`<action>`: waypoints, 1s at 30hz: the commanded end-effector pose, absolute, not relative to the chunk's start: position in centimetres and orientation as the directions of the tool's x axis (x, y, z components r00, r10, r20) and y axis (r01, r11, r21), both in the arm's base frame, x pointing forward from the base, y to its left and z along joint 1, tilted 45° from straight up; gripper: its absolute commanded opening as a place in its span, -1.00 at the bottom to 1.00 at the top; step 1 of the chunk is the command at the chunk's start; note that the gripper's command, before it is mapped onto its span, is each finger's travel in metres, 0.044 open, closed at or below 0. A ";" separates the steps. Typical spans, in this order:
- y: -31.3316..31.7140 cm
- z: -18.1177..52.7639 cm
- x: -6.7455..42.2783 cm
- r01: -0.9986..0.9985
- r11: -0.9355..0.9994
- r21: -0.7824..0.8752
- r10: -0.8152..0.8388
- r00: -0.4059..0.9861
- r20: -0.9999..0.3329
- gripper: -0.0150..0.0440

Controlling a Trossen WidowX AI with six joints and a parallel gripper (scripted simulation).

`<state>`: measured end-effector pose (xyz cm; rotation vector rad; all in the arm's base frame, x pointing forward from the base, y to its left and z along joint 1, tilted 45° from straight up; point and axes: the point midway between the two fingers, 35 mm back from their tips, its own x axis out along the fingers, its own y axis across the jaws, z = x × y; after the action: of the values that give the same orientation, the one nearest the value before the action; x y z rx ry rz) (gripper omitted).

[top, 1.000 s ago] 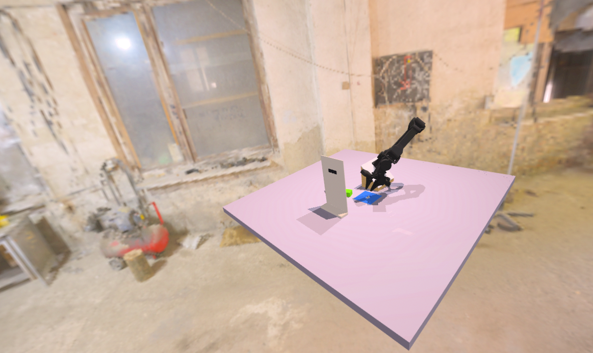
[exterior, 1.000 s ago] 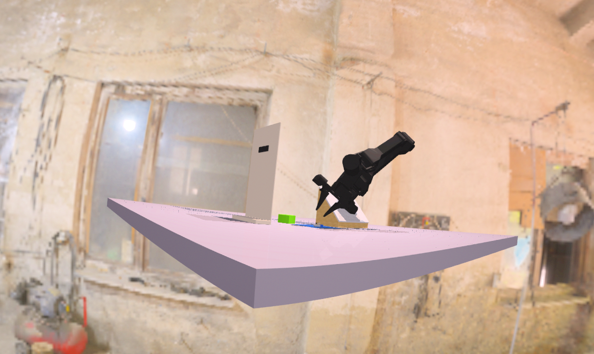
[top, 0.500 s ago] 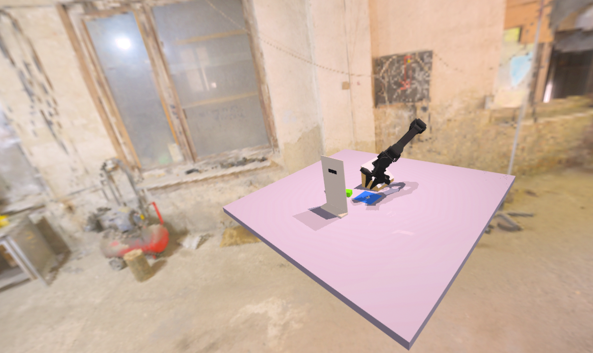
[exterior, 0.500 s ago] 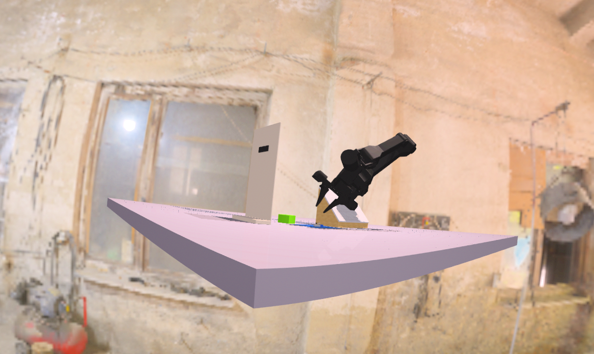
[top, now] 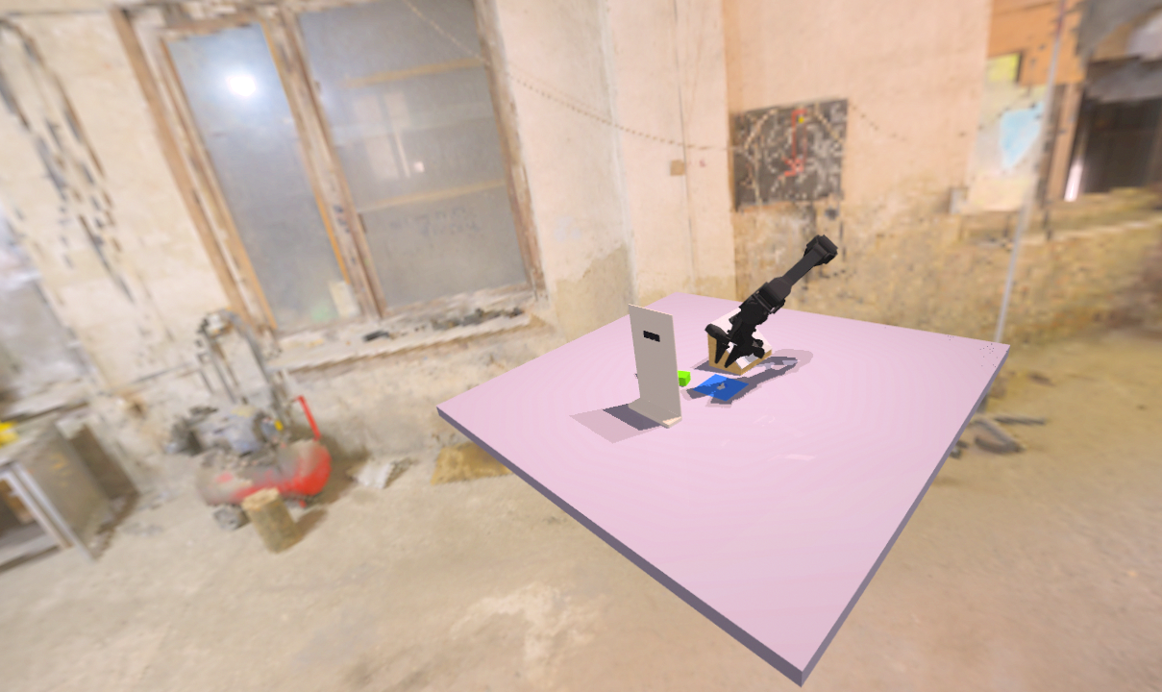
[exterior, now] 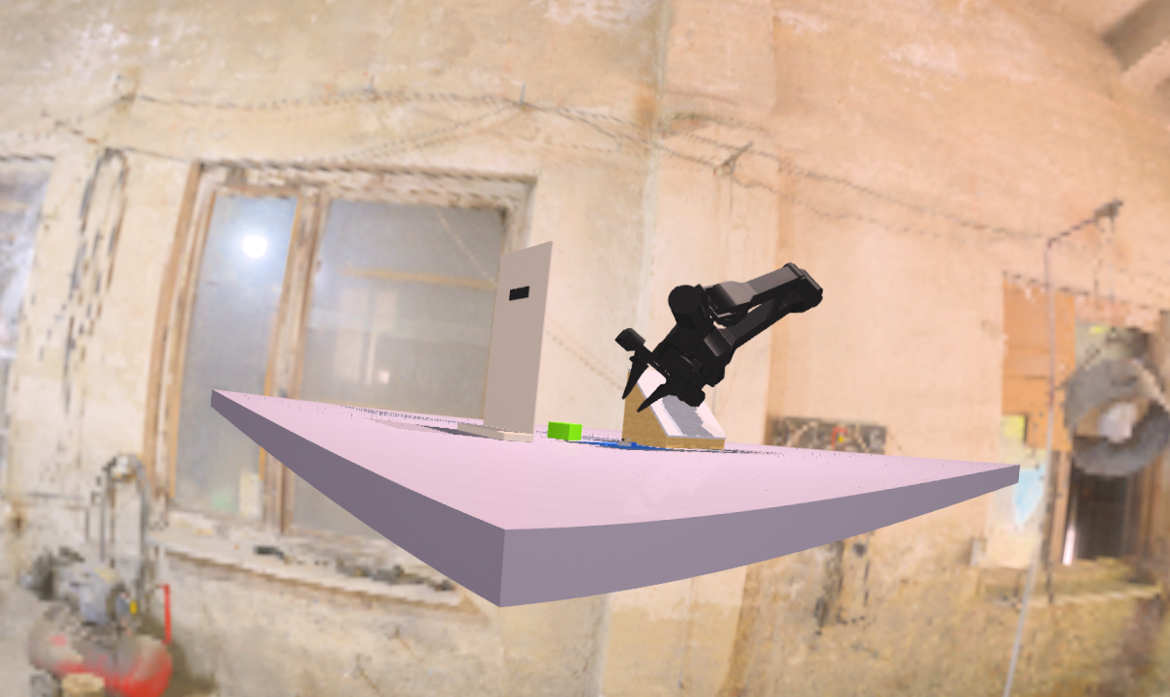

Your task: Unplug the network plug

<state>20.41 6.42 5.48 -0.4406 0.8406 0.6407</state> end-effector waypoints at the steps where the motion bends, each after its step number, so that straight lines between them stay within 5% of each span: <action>1: 6.2 6.1 20.6 -0.678 0.726 -0.113 0.348 0.505 -0.790 0.04; 30: 4.4 8.0 20.2 -0.677 0.727 -0.113 0.350 0.507 -0.787 0.04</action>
<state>20.09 4.55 7.43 -0.4375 0.8393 0.6416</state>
